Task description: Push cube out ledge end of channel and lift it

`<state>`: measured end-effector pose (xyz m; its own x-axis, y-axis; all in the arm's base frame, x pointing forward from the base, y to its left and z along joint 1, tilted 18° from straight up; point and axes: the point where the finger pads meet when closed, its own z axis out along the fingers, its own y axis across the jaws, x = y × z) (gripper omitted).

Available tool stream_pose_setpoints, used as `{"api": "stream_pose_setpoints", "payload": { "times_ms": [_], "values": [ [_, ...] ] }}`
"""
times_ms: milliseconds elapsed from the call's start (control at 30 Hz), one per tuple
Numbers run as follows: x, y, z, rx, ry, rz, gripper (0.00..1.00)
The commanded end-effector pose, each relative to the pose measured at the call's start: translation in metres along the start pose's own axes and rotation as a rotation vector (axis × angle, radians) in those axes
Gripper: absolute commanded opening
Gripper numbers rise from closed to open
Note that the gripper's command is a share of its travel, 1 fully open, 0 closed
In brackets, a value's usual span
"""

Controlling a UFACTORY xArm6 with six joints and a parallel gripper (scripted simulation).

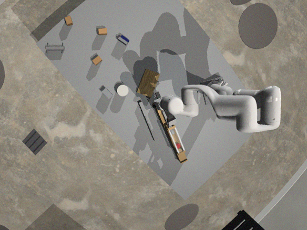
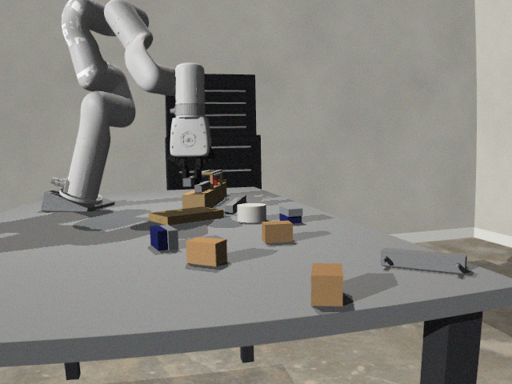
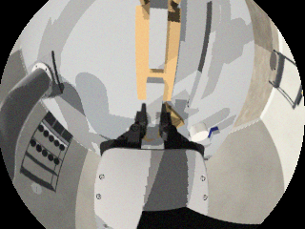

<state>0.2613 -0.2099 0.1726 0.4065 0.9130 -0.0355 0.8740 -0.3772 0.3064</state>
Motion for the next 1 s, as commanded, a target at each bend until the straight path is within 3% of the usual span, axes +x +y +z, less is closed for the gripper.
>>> {"api": "stream_pose_setpoints", "payload": {
  "times_ms": [0,367,967],
  "values": [
    [0.000,0.001,0.002,-0.004,-0.001,0.000,0.00],
    [0.000,0.001,0.023,-0.004,-0.001,0.000,0.00],
    [0.000,0.001,0.024,-0.004,-0.001,0.000,0.00]
  ]
}}
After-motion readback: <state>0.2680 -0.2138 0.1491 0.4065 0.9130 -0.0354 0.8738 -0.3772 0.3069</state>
